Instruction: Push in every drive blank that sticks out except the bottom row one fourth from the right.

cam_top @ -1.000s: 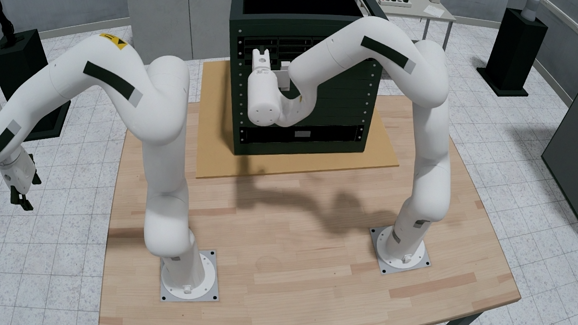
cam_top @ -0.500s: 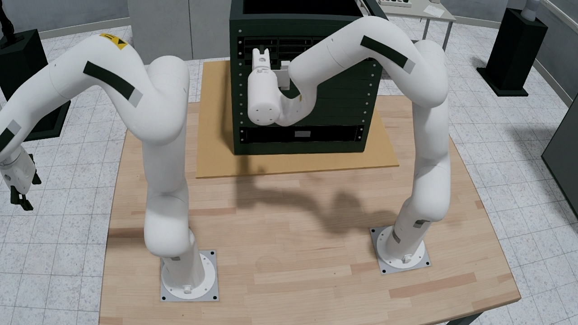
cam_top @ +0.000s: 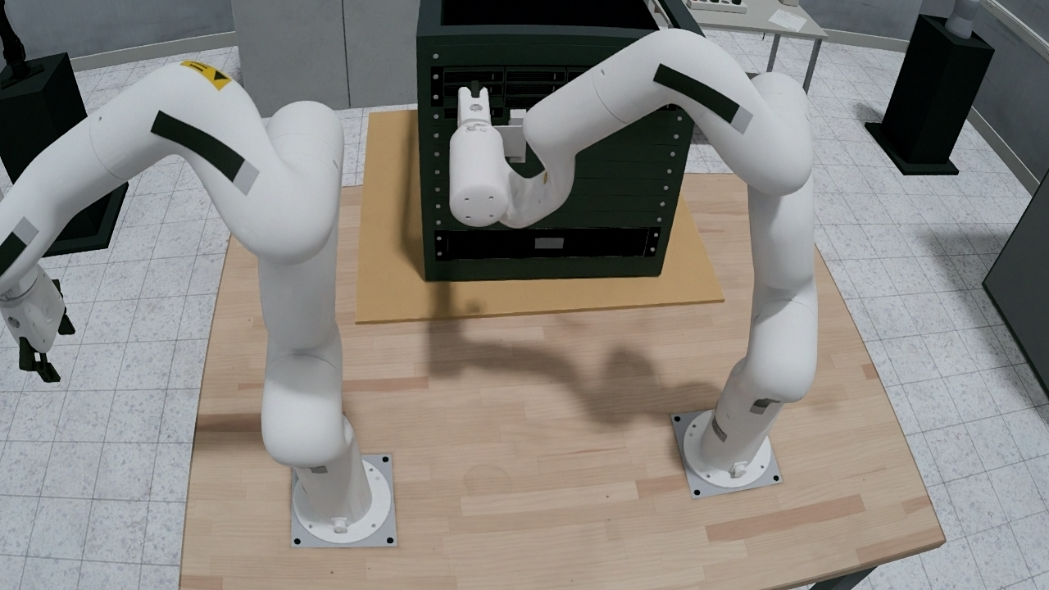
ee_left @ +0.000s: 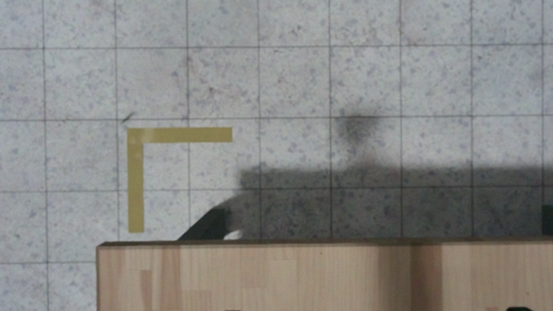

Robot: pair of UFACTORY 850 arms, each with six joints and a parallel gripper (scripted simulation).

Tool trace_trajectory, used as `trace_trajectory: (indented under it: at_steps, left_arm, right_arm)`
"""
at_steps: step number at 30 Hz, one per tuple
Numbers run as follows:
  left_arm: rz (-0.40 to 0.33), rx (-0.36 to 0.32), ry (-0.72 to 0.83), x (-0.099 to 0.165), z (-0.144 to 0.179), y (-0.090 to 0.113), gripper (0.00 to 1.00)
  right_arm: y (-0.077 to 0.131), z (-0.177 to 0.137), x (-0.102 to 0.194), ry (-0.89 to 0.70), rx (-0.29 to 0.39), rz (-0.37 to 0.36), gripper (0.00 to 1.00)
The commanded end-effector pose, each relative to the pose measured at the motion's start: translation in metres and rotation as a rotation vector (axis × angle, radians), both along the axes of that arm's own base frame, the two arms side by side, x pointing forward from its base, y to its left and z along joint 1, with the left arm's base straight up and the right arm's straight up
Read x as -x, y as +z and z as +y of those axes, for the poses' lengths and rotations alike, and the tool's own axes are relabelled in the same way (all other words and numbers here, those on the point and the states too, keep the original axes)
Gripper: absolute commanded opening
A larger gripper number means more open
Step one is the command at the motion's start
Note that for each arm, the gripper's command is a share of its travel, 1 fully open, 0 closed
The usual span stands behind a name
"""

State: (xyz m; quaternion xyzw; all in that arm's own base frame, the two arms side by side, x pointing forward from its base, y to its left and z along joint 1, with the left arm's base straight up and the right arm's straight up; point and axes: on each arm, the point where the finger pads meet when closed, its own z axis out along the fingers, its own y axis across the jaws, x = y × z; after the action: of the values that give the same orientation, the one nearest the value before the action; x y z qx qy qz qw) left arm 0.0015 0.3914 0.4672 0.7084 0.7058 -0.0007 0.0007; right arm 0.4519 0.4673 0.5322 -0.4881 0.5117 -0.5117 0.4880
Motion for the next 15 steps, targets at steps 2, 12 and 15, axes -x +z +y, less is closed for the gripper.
trace_trajectory:
  at_steps: [2, 12, 15]
  left_arm:
    - [0.0, -0.002, 0.0, 0.0, 0.0004, 0.0009, 1.0]
    - [0.0, -0.002, 0.0, 0.0, 0.0004, 0.0009, 1.0]
    - [0.0, -0.002, 0.0, 0.0, 0.0004, 0.0009, 1.0]
  right_arm:
    - [0.0011, 0.0001, -0.0004, 0.0, -0.002, -0.001, 0.0]
    - [0.0011, 0.0003, 0.0035, 0.0, -0.002, -0.001, 0.0]
    - [0.0011, 0.0004, 0.006, 0.0, -0.002, -0.001, 0.0]
